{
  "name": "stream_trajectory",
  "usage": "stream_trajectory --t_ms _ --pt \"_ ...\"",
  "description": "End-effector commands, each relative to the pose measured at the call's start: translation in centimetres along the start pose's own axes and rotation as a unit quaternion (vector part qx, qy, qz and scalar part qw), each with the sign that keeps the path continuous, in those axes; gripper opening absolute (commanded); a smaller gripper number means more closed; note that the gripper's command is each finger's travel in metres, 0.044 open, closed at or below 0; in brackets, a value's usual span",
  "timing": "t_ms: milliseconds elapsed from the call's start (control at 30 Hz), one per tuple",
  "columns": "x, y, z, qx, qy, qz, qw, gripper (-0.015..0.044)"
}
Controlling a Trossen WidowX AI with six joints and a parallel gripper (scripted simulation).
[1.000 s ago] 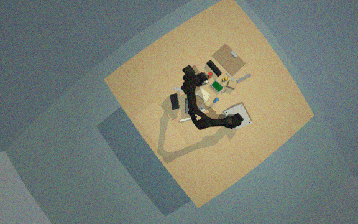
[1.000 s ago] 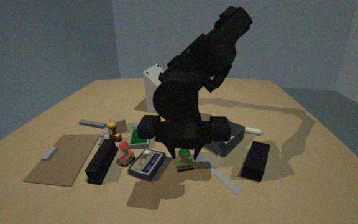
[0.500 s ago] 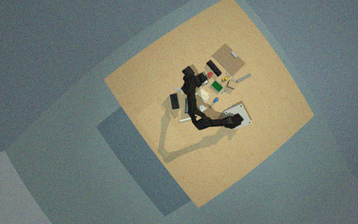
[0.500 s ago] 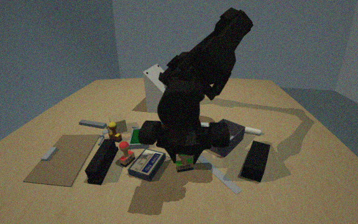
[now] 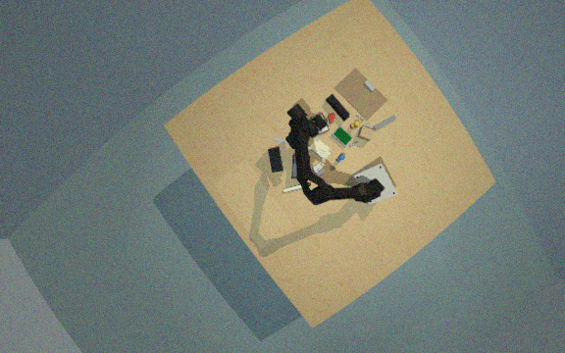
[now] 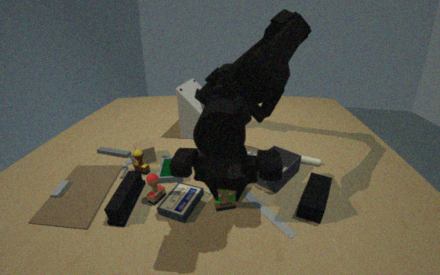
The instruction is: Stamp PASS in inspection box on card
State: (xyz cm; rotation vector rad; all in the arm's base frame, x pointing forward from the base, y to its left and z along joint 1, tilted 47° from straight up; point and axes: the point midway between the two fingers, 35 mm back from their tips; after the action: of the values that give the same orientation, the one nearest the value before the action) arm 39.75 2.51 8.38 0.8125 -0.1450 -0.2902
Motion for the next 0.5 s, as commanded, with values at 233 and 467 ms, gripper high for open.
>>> stream_trajectory --t_ms 233,467 --pt "0.06 0.04 0.51 -0.001 0.0 0.001 1.0 0.0" --pt "0.09 0.04 0.84 -0.001 0.0 0.001 1.0 0.0"
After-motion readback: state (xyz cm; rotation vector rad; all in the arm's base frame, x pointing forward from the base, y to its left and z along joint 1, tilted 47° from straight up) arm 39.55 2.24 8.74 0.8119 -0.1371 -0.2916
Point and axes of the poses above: the point midway between the two fingers, 35 mm back from their tips, its own z axis back along the fingers, its own y axis across the jaws, x = y × z, and after that the axes turned 7 degrees about -z, right-handed
